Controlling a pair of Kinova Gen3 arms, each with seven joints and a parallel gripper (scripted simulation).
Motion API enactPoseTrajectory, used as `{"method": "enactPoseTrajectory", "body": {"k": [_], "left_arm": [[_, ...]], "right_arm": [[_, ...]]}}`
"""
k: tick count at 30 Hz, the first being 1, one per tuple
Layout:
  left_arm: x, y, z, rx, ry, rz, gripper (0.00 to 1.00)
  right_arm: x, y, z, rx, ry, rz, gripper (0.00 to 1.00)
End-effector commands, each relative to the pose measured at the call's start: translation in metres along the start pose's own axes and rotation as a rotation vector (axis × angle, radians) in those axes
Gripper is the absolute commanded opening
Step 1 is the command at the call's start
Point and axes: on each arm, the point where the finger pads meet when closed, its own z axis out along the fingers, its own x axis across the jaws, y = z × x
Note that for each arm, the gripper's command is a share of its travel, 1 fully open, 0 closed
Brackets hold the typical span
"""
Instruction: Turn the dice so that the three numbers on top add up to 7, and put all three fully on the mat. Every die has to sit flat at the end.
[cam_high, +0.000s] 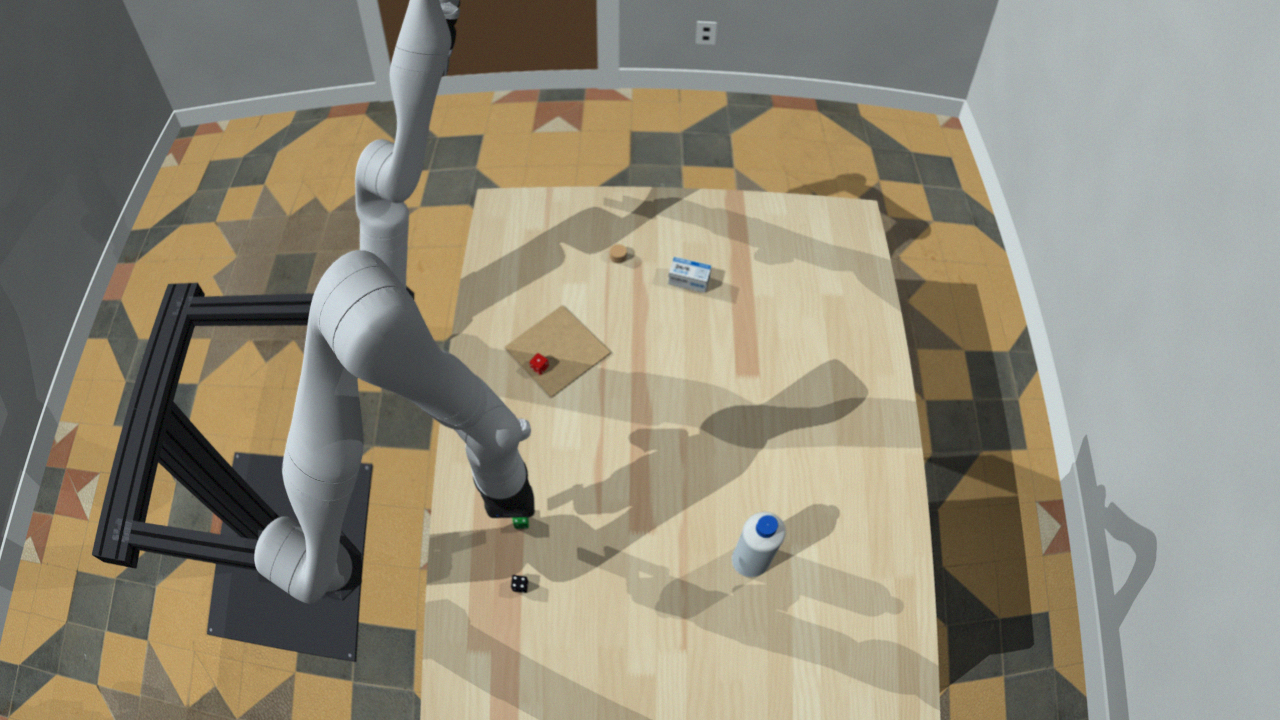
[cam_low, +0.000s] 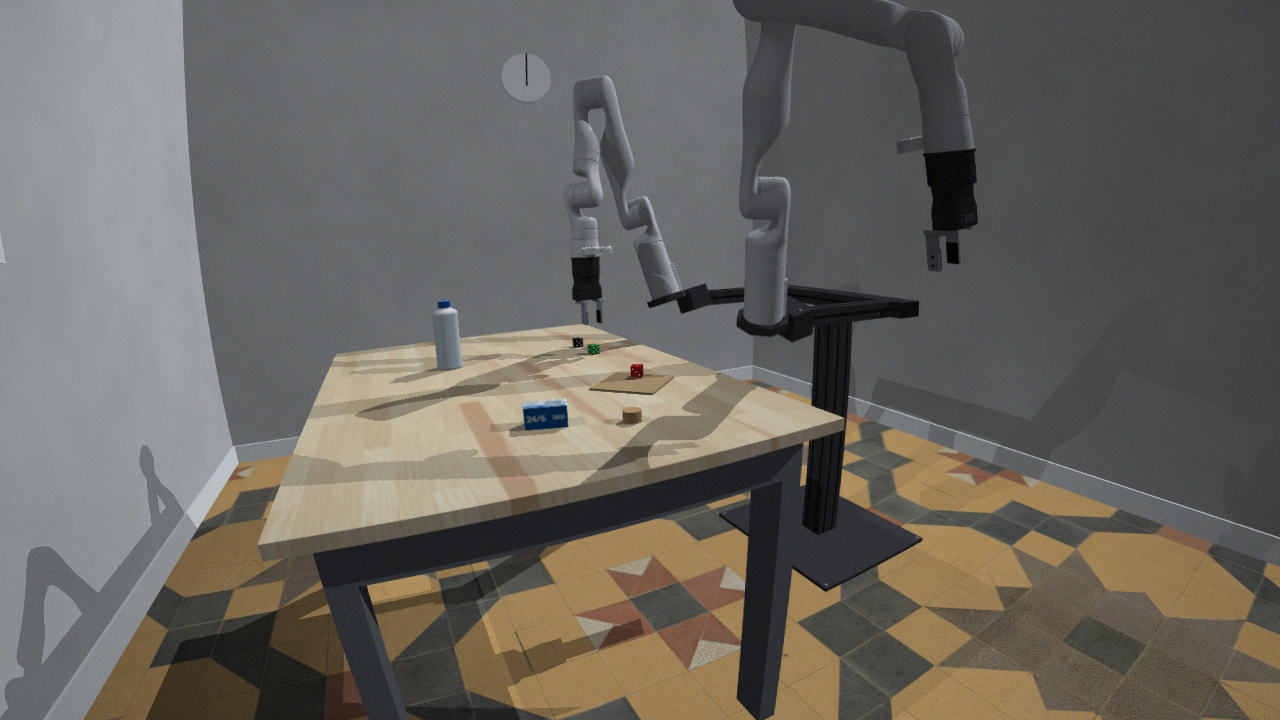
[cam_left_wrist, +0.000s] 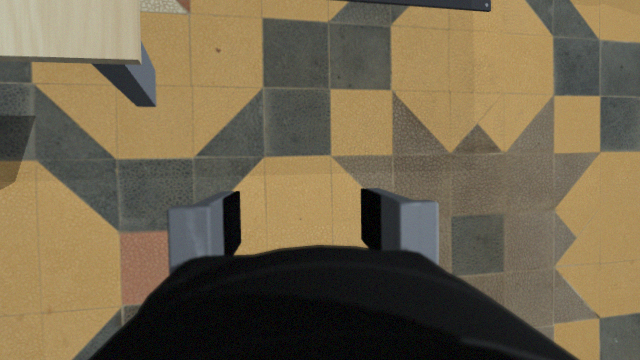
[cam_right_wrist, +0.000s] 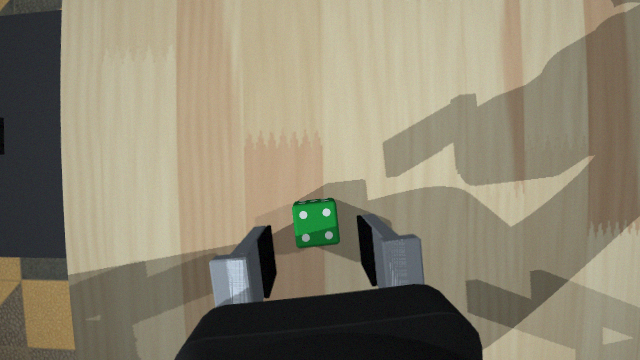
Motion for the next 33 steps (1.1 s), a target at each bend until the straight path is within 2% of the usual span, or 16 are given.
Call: {"method": "enactPoseTrajectory", "body": {"k": [1, 18, 33], "left_arm": [[0.000, 0.000, -0.001, -0.002, 0.000, 0.000, 1.00], [0.000, 0.000, -0.001, -0.002, 0.000, 0.000, 1.00], [0.000, 0.000, -0.001, -0.002, 0.000, 0.000, 1.00]], "right_arm": [[0.000, 0.000, 0.000, 0.001, 0.001, 0.000, 0.79], [0.000, 0.000, 0.016, 0.001, 0.001, 0.000, 0.79], [0.000, 0.000, 0.039, 0.001, 0.001, 0.000, 0.79]]}}
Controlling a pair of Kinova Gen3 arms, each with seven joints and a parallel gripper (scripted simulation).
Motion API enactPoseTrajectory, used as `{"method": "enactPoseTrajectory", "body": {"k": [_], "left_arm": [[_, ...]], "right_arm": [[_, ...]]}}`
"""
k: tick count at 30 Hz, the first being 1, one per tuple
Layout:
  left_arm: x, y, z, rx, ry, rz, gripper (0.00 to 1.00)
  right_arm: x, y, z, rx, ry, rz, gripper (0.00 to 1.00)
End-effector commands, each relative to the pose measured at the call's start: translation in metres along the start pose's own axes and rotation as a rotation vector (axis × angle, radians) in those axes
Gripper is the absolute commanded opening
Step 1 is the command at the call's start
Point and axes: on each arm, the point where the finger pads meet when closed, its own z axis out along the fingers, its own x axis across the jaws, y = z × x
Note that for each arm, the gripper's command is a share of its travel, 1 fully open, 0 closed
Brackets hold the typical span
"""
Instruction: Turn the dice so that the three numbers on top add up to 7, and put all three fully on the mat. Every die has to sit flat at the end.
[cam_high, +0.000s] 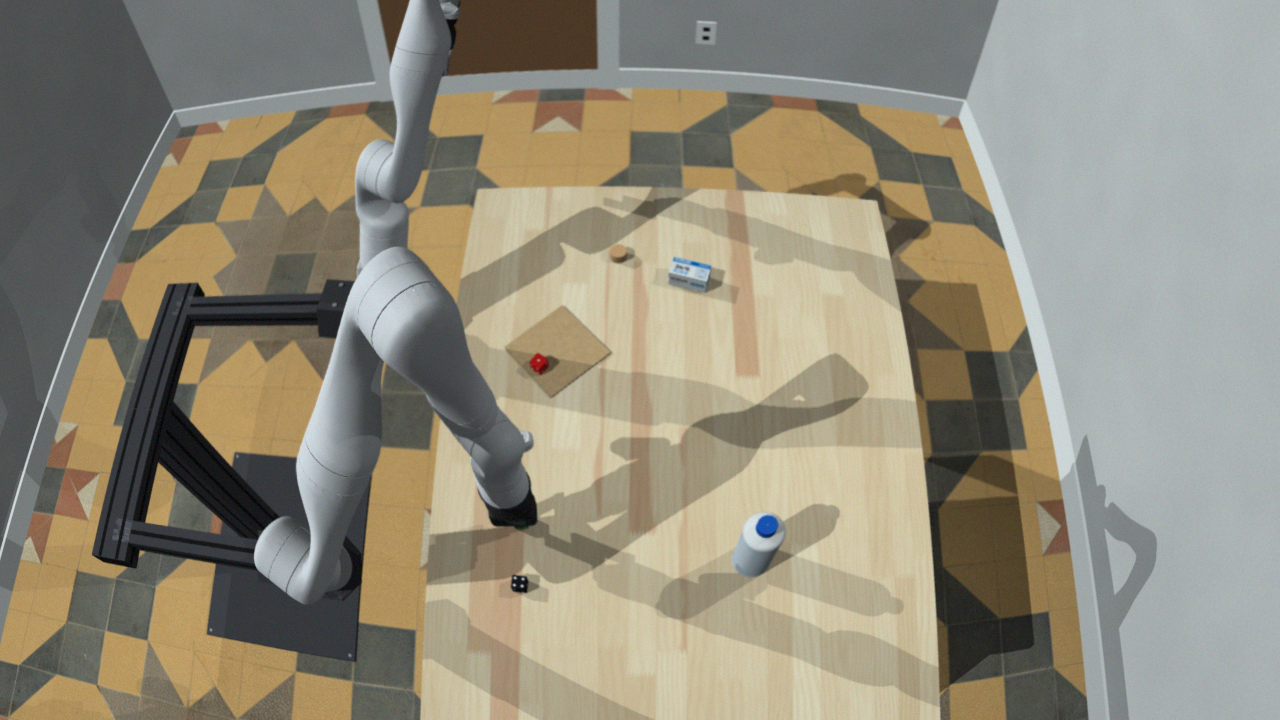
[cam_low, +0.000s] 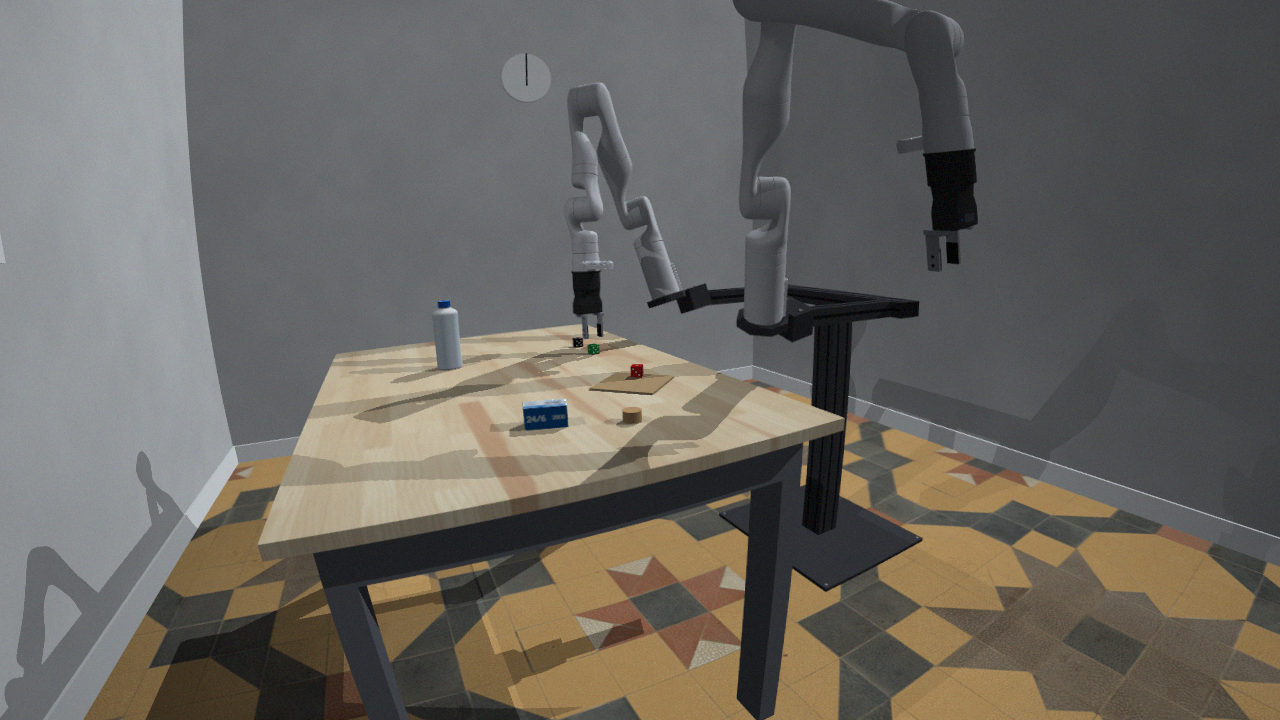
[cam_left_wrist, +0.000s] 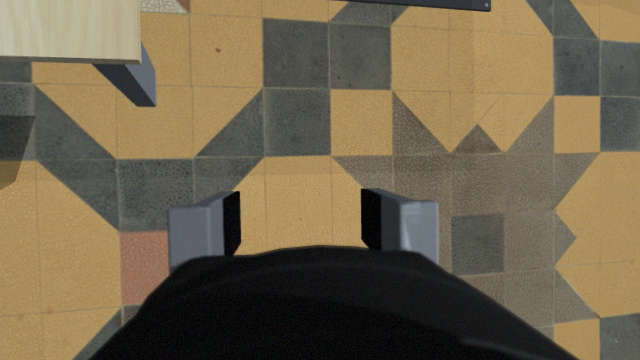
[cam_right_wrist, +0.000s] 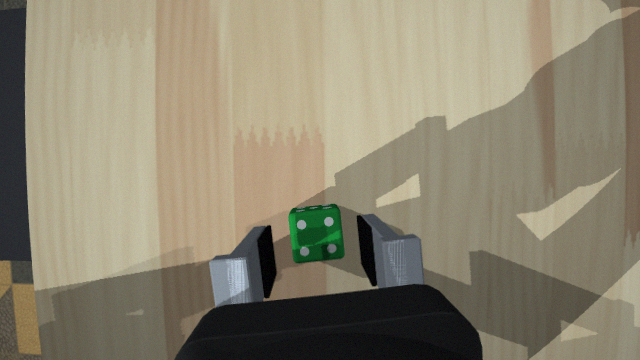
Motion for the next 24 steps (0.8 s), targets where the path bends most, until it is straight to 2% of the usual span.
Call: {"method": "enactPoseTrajectory", "body": {"k": [1, 12, 24], "left_arm": [[0.000, 0.000, -0.001, -0.002, 0.000, 0.000, 1.00], [0.000, 0.000, -0.001, -0.002, 0.000, 0.000, 1.00], [0.000, 0.000, -0.001, -0.002, 0.000, 0.000, 1.00]], "right_arm": [[0.000, 0.000, 0.001, 0.001, 0.001, 0.000, 0.79], [0.000, 0.000, 0.010, 0.001, 0.001, 0.000, 0.79], [0.000, 0.000, 0.012, 0.001, 0.001, 0.000, 0.79]]}}
